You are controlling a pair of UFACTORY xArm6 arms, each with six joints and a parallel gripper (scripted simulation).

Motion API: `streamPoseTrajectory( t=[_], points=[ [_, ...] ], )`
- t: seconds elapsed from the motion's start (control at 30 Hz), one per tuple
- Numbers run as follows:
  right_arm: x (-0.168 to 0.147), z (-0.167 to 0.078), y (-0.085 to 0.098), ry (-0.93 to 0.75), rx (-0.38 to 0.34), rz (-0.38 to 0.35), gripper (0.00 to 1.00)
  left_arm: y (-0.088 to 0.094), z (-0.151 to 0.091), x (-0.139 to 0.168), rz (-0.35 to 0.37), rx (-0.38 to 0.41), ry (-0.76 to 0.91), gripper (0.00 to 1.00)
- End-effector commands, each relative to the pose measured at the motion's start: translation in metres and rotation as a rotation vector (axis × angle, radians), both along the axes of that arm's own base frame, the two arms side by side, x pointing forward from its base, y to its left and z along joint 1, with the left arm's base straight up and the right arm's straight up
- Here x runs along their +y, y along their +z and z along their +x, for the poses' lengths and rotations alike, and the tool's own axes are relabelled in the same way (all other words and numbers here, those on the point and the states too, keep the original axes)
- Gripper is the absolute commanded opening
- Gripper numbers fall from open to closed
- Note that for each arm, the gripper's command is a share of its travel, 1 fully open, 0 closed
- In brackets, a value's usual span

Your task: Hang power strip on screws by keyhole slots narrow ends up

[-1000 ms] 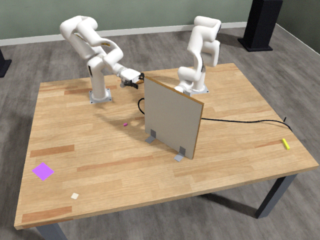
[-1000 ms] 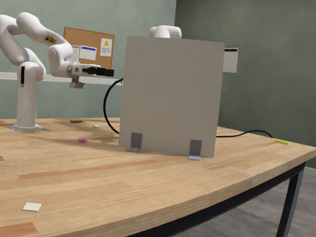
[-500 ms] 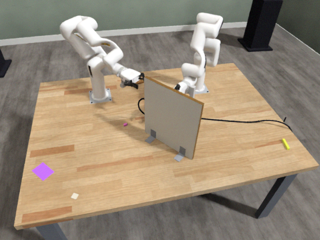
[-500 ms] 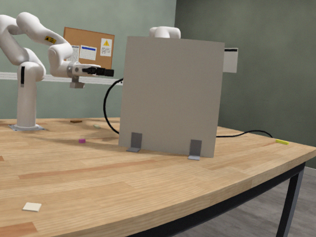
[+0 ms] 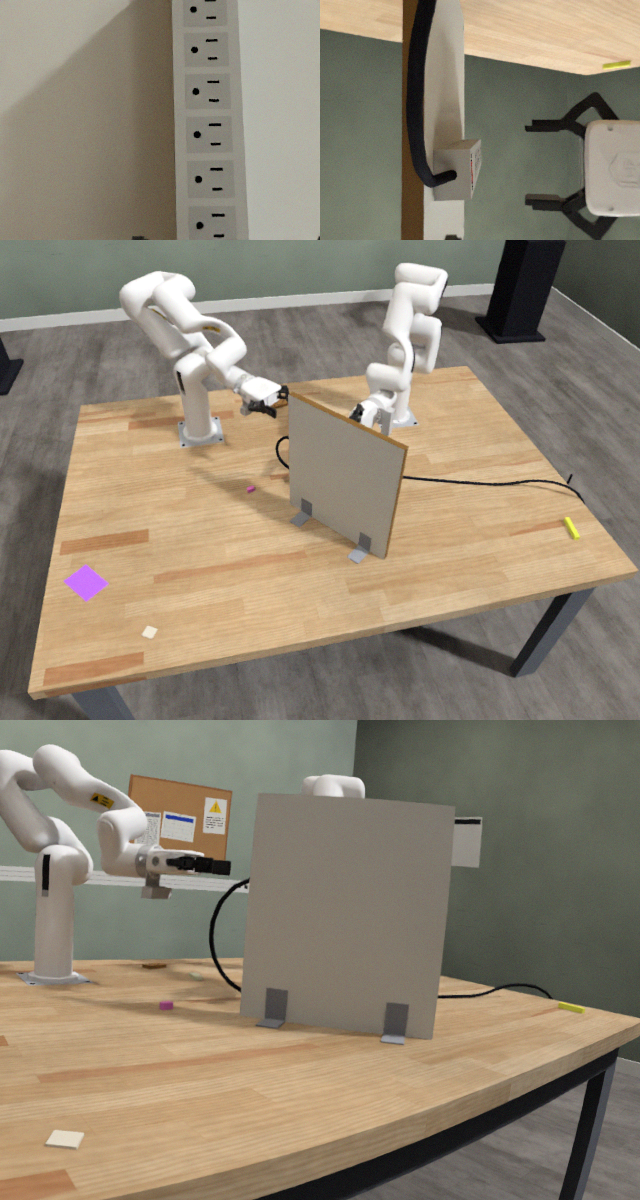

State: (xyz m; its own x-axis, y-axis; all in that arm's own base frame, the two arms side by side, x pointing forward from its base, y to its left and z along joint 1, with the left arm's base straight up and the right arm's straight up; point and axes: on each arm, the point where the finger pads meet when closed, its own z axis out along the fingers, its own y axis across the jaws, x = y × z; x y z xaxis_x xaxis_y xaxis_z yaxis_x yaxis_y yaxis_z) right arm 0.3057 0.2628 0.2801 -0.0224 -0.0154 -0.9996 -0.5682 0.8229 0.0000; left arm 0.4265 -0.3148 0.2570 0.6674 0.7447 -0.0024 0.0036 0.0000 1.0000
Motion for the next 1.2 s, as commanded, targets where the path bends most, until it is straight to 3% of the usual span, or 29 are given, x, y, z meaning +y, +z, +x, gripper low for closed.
streamPoseTrajectory(
  t=[0.0,0.27,0.43,0.73,0.83,1.1,1.17],
  points=[
    [0.001,0.002,0.004,0.004,-0.014,-0.003,1.0,0.004,0.001,-0.001,-0.003,-0.007,-0.007,0.88],
    [0.01,0.015,0.031,0.078,-0.165,-0.085,1.0,0.021,0.0,-0.011,-0.001,-0.045,-0.121,0.88],
    [0.009,0.014,0.029,0.07,-0.15,-0.077,1.0,0.021,0.001,-0.01,-0.005,-0.042,-0.11,0.88],
    [0.018,0.024,0.053,0.148,-0.294,-0.163,1.0,0.033,-0.004,-0.018,0.014,-0.069,-0.223,0.88],
    [0.017,0.024,0.052,0.143,-0.286,-0.158,1.0,0.034,-0.003,-0.017,0.011,-0.069,-0.218,0.88],
    [0.026,0.029,0.068,0.222,-0.406,-0.245,1.0,0.04,-0.01,-0.022,0.044,-0.083,-0.321,0.88],
    [0.024,0.028,0.065,0.207,-0.383,-0.228,1.0,0.04,-0.008,-0.022,0.036,-0.082,-0.303,0.88]
  ],
)
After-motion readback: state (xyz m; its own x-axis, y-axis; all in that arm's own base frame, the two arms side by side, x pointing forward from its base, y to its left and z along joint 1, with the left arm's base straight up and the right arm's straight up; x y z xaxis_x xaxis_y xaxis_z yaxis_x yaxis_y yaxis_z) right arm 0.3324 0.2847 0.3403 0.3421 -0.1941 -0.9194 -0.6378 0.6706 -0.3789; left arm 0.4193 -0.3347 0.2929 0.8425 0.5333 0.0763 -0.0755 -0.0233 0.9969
